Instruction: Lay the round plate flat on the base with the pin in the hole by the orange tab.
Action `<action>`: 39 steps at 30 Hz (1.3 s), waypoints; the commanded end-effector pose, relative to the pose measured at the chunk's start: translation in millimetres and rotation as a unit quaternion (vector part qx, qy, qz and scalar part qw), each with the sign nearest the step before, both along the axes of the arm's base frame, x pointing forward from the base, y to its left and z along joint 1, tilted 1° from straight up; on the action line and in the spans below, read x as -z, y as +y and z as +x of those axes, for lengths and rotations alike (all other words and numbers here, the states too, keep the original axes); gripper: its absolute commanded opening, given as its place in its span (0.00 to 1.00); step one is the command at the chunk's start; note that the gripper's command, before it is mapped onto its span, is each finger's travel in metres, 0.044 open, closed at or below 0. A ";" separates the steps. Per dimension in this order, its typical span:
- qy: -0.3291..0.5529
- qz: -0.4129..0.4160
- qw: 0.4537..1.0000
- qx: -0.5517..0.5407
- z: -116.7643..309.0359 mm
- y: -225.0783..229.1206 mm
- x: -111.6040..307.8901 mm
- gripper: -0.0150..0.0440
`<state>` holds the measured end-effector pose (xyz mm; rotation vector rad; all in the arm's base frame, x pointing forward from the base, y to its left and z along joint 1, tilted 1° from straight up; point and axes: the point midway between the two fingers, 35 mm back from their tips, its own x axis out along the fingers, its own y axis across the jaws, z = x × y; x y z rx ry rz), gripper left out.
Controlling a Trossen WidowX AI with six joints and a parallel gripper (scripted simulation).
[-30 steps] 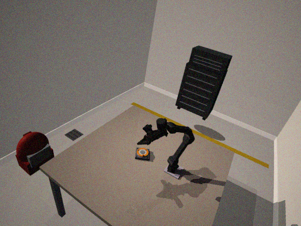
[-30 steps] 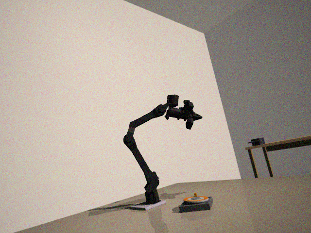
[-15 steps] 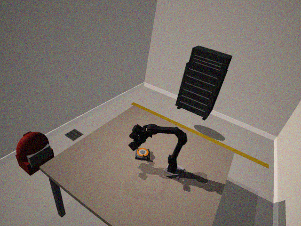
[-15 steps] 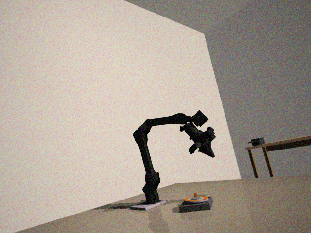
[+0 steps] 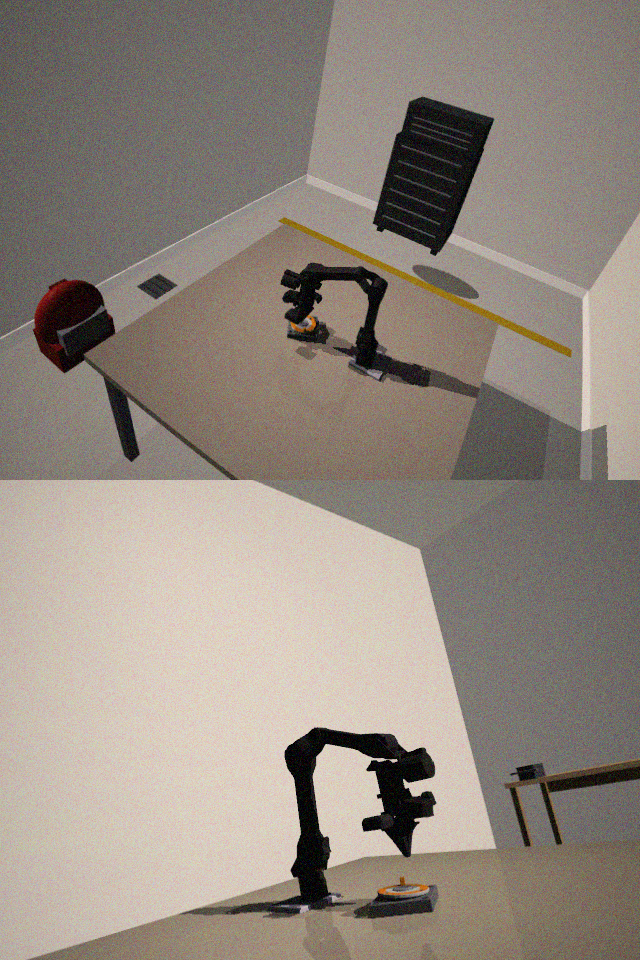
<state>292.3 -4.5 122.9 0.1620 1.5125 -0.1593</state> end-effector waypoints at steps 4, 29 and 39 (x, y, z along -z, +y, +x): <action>0.007 0.000 1.000 -0.003 -0.4 -1.0 28.0 0.25; 0.008 0.000 1.000 -0.003 -21.9 -7.9 49.8 0.25; 0.009 -0.001 1.000 -0.003 -32.8 -16.4 49.8 0.25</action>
